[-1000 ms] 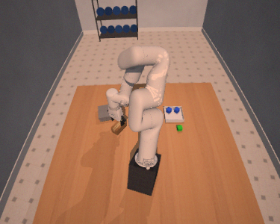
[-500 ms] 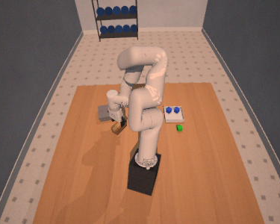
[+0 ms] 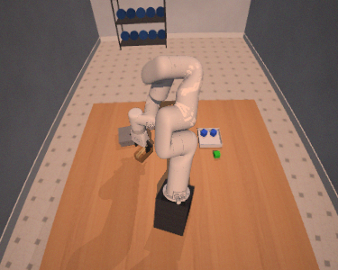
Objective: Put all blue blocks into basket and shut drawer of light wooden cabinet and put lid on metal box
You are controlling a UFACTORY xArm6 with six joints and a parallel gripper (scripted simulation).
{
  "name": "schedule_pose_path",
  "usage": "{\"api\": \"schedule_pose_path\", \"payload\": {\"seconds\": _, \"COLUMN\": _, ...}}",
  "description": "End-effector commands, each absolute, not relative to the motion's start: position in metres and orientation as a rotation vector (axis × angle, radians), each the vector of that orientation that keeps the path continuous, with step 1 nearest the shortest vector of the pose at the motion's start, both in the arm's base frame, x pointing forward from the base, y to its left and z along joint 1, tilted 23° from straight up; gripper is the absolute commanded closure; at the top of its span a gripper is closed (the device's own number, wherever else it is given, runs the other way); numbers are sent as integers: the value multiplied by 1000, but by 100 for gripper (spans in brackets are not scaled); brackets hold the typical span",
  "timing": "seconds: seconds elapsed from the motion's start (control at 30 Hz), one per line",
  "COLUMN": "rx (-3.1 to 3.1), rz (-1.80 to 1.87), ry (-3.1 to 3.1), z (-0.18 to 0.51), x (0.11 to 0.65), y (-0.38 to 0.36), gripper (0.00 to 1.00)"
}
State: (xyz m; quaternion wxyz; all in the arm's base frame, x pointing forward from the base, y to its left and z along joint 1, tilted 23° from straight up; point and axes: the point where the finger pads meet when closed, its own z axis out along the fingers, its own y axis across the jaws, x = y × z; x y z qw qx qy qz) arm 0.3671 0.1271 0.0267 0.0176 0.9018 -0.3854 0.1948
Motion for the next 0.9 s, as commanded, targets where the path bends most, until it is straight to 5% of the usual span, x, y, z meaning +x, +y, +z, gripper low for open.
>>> {"api": "schedule_pose_path", "payload": {"seconds": 0.0, "rx": 2803, "rz": 608, "ry": -1198, "z": 28, "x": 368, "y": 128, "gripper": 10}}
{"api": "schedule_pose_path", "payload": {"seconds": 0.87, "rx": 2803, "rz": 608, "ry": -1198, "z": 22, "x": 370, "y": 127, "gripper": 10}}
